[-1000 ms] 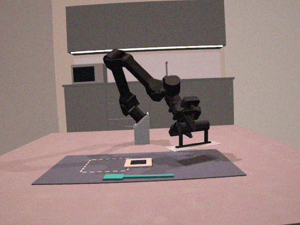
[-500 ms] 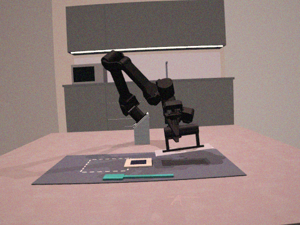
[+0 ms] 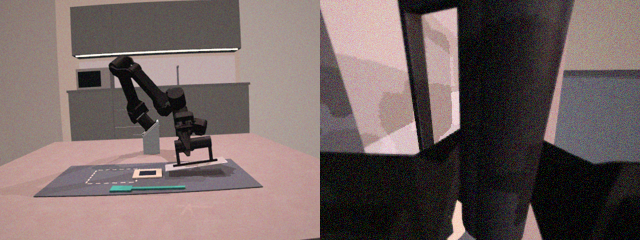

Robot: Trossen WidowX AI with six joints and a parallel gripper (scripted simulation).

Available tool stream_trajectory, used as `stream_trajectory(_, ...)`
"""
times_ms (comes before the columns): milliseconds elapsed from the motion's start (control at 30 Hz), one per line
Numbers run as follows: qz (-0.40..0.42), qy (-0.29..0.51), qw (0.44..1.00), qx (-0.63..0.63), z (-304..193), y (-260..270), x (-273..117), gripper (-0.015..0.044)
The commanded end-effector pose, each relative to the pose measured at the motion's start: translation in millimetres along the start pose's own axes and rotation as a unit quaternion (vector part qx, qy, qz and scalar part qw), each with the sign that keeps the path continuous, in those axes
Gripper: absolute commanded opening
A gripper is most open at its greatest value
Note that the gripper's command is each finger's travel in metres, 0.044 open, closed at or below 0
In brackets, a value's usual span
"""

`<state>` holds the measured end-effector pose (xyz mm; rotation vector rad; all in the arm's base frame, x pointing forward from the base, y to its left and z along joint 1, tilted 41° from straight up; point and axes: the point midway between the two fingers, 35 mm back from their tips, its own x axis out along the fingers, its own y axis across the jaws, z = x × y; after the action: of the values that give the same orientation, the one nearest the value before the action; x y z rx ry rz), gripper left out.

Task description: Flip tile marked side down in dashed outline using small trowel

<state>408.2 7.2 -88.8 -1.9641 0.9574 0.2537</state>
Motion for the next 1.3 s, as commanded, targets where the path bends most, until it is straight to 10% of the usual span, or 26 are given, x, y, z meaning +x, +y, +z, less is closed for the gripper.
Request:
stream_trajectory(0,-0.009,-0.006,1.000,0.002,2,-3,1,0.0000)
stream_trajectory(1267,-0.009,-0.005,1.000,0.001,-36,11,13,0.0000)
